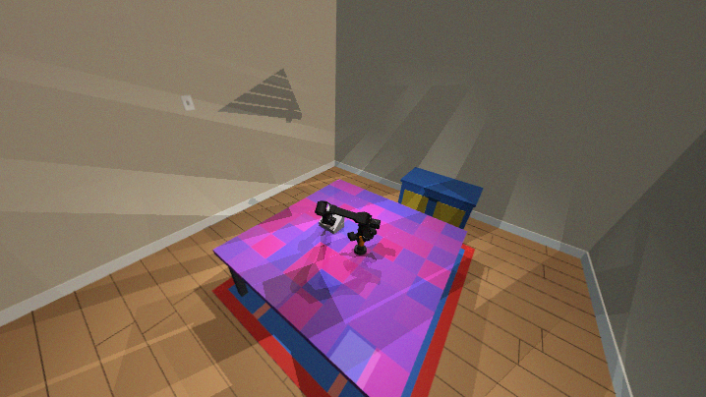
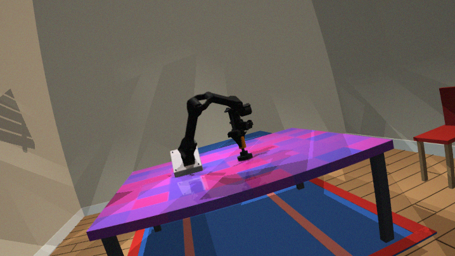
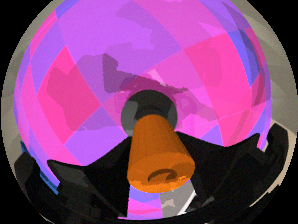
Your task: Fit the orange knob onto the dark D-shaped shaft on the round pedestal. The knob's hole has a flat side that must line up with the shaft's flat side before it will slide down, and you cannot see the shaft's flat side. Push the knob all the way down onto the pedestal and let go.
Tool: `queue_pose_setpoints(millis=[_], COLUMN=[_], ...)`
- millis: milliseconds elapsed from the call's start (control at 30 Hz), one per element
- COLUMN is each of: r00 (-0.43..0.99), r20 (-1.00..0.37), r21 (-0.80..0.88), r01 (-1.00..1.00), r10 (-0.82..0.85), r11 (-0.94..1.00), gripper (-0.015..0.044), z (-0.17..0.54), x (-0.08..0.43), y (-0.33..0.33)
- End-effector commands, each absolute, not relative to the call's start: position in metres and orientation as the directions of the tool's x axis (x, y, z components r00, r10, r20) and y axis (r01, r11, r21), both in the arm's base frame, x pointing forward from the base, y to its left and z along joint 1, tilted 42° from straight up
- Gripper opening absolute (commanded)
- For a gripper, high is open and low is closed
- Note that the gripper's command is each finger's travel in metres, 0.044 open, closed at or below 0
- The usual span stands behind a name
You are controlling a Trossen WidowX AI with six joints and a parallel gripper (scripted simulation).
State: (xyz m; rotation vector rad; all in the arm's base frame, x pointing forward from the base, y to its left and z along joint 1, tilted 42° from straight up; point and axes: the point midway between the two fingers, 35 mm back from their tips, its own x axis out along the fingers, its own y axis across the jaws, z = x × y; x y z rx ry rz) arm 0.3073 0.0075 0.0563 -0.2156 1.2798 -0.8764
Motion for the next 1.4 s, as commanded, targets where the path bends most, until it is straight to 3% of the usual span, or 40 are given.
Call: queue_pose_setpoints(millis=[0,667,900,1367], r00=[0.025,0.025,0.025,0.025], r20=[-0.741,-0.741,-0.741,-0.741], r21=[-0.585,-0.585,-0.509,-0.504], r01=[0.465,0.465,0.631,0.639], r10=[-0.671,-0.671,-0.671,-0.671], r11=[0.664,0.664,0.586,0.581], gripper=[0.0000,0.0000,0.0000,0.0000], z=[0.0549,0.0585,0.0577,0.0541], x=[0.3073,0.3071,0.3076,0.3074], y=[0.0072,0.0088,0.0088,0.0061])
